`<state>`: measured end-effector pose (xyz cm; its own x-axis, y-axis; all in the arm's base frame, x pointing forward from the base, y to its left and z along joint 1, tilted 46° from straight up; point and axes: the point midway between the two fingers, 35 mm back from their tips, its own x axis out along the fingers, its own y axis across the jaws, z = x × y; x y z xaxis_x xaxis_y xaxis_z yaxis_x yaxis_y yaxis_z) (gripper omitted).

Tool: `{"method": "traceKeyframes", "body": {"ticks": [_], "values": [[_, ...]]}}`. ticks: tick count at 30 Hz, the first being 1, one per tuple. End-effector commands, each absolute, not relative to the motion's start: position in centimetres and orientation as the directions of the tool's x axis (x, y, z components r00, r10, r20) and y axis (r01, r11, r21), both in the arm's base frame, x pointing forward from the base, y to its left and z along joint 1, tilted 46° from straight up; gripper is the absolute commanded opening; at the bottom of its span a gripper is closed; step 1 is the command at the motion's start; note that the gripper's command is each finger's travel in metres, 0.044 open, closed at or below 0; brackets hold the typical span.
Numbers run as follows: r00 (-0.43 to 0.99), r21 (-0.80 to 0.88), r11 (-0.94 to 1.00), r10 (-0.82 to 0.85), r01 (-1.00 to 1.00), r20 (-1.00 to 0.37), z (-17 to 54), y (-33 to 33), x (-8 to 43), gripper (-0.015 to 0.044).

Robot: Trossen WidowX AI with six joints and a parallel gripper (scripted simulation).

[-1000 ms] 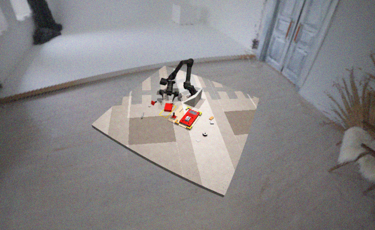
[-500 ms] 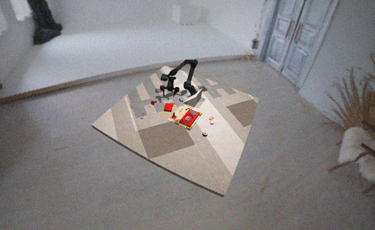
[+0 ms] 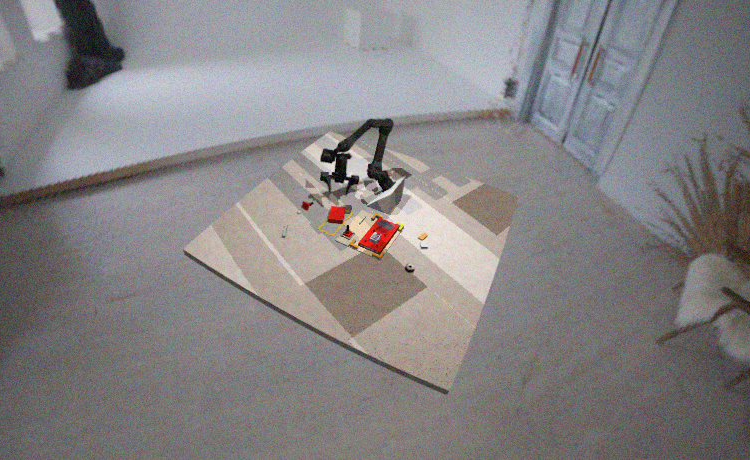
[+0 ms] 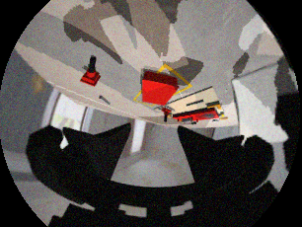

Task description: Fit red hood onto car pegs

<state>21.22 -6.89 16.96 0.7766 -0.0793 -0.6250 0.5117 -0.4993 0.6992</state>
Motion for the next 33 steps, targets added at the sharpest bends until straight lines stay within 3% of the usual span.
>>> {"method": "traceKeyframes", "body": {"ticks": [1, 5, 8, 11, 15, 20, 24, 33], "values": [[0.662, 0.663, -0.246, -0.101, 0.707, -0.743, 15.8, -7.0, 21.8, 0.044], [0.505, 0.491, 0.121, -0.156, 0.863, -0.849, 14.6, -7.1, 22.3, 0.044], [0.383, 0.276, 0.4, -0.218, 0.874, -0.898, 14.0, -7.1, 22.7, 0.044], [0.268, 0.016, 0.64, -0.3, 0.769, -0.915, 13.6, -7.0, 23.2, 0.044], [0.146, -0.332, 0.83, -0.435, 0.449, -0.889, 13.4, -6.6, 24.2, 0.044], [0.07, -0.627, 0.772, -0.623, -0.109, -0.779, 13.8, -5.6, 26.2, 0.044], [0.07, -0.667, 0.643, -0.698, -0.377, -0.712, 14.1, -4.8, 27.3, 0.044], [0.072, -0.667, 0.613, -0.711, -0.424, -0.699, 14.2, -4.7, 27.5, 0.044]]}}
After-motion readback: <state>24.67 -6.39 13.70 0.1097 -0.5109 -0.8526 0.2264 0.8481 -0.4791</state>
